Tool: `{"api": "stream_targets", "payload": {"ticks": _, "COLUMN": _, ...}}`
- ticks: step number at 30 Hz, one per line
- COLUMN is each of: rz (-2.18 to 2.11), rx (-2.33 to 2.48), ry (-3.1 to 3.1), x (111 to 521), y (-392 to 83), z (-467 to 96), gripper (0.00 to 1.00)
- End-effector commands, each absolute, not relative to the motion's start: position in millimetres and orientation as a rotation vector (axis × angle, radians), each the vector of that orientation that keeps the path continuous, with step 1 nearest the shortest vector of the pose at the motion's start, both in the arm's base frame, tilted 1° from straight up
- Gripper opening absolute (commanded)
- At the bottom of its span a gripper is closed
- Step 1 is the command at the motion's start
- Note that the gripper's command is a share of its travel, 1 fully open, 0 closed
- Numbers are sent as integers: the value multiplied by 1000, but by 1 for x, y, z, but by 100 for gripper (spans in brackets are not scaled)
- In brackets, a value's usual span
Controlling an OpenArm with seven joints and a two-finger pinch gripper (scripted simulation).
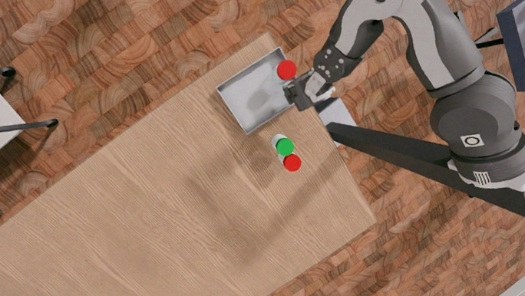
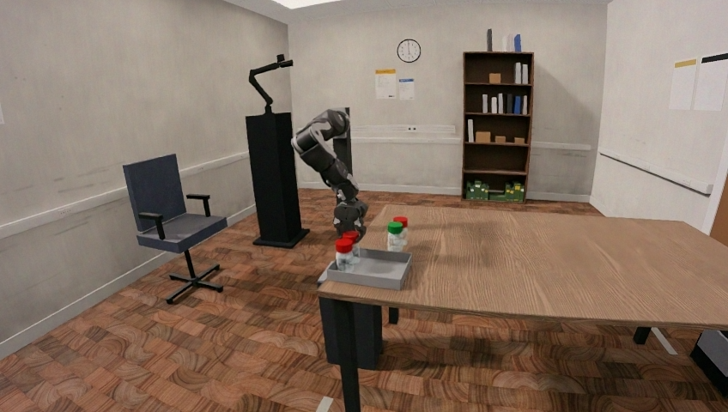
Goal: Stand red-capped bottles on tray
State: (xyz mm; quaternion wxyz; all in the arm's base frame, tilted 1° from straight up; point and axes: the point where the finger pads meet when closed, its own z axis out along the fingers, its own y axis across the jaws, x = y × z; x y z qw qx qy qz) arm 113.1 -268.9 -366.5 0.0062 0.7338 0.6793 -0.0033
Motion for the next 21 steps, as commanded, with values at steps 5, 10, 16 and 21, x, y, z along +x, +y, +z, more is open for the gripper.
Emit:
{"api": "stream_targets", "payload": {"ticks": 5, "rz": -8, "rx": 2295, "ry": 2125, "x": 114, "y": -269, "z": -366, "gripper": 0}}
{"api": "stream_targets", "payload": {"ticks": 10, "rz": -8, "rx": 2295, "ry": 2125, "x": 114, "y": -269, "z": -366, "gripper": 0}}
{"api": "stream_targets", "payload": {"ticks": 16, "rz": -7, "rx": 2296, "ry": 2125, "x": 114, "y": -269, "z": -367, "gripper": 0}}
{"api": "stream_targets", "payload": {"ticks": 21, "rz": -6, "rx": 2296, "ry": 2125, "x": 114, "y": -269, "z": -368, "gripper": 0}}
